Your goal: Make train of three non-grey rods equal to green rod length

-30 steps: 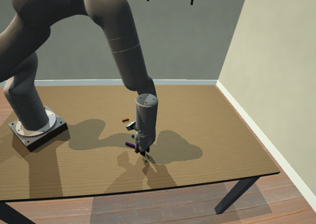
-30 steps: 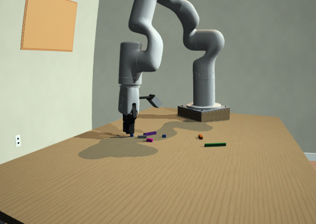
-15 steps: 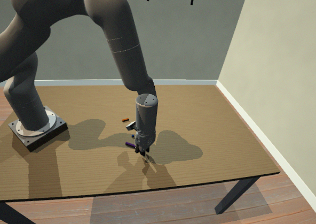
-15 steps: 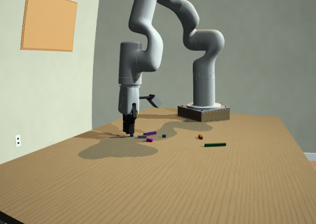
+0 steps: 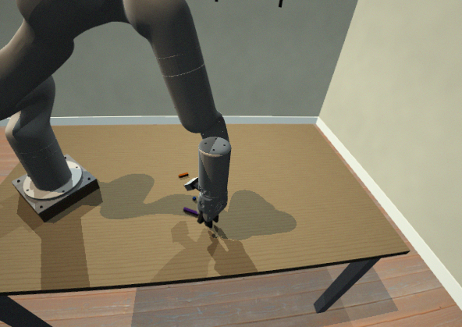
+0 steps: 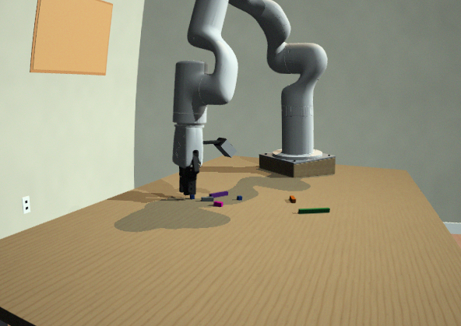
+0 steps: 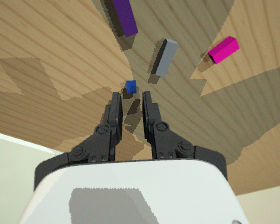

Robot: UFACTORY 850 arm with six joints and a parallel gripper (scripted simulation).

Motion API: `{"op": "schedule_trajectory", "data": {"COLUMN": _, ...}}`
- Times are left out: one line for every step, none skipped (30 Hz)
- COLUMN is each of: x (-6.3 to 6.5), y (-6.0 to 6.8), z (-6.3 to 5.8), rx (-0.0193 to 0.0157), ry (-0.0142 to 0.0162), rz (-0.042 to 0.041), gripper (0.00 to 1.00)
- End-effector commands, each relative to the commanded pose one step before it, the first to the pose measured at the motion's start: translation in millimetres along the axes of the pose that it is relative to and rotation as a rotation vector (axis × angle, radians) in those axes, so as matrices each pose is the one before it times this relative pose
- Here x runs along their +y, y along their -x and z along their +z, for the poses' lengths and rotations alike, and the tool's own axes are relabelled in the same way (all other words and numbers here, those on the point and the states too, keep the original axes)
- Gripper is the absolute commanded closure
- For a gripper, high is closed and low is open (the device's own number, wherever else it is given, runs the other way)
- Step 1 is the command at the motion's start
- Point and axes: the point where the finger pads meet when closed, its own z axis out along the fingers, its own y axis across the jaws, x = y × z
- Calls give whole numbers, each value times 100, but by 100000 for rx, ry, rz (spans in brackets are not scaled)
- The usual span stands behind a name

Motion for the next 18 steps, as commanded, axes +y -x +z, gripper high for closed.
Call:
{"op": "schedule_trajectory", "data": {"x": 46, "y": 85, "z": 99, "rx": -166, "ry": 91, "rz": 4, "gripper": 76}}
{"op": "schedule_trajectory", "data": {"x": 0, "y": 0, "z": 66, "rx": 0, "ry": 0, "rz": 0, "gripper": 76}}
{"op": "schedule_trajectory", "data": {"x": 0, "y": 0, "z": 73, "rx": 0, "ry": 0, "rz": 0, "gripper": 76}}
{"op": "schedule_trajectory", "data": {"x": 0, "y": 0, "z": 79, "rx": 0, "ry": 0, "rz": 0, "gripper": 76}}
{"op": "schedule_trajectory", "data": {"x": 0, "y": 0, "z": 83, "rx": 0, "ry": 0, "rz": 0, "gripper": 76}}
{"op": "schedule_trajectory", "data": {"x": 0, "y": 0, "z": 86, "rx": 0, "ry": 0, "rz": 0, "gripper": 76}}
{"op": "schedule_trajectory", "data": {"x": 0, "y": 0, "z": 88, "rx": 0, "ry": 0, "rz": 0, "gripper": 76}}
{"op": "schedule_trajectory", "data": {"x": 0, "y": 0, "z": 88, "rx": 0, "ry": 0, "rz": 0, "gripper": 76}}
{"op": "schedule_trajectory", "data": {"x": 0, "y": 0, "z": 86, "rx": 0, "ry": 0, "rz": 0, "gripper": 76}}
{"op": "schedule_trajectory", "data": {"x": 0, "y": 0, "z": 0, "rx": 0, "ry": 0, "rz": 0, "gripper": 76}}
{"op": "schedule_trajectory", "data": {"x": 0, "y": 0, "z": 0, "rx": 0, "ry": 0, "rz": 0, "gripper": 76}}
{"op": "schedule_trajectory", "data": {"x": 0, "y": 0, "z": 83, "rx": 0, "ry": 0, "rz": 0, "gripper": 76}}
{"op": "schedule_trajectory", "data": {"x": 0, "y": 0, "z": 78, "rx": 0, "ry": 0, "rz": 0, "gripper": 76}}
{"op": "schedule_trajectory", "data": {"x": 0, "y": 0, "z": 73, "rx": 0, "ry": 0, "rz": 0, "gripper": 76}}
{"op": "schedule_trajectory", "data": {"x": 0, "y": 0, "z": 66, "rx": 0, "ry": 0, "rz": 0, "gripper": 76}}
{"op": "schedule_trajectory", "data": {"x": 0, "y": 0, "z": 58, "rx": 0, "ry": 0, "rz": 0, "gripper": 76}}
{"op": "schedule_trajectory", "data": {"x": 0, "y": 0, "z": 49, "rx": 0, "ry": 0, "rz": 0, "gripper": 76}}
{"op": "schedule_trajectory", "data": {"x": 0, "y": 0, "z": 40, "rx": 0, "ry": 0, "rz": 0, "gripper": 76}}
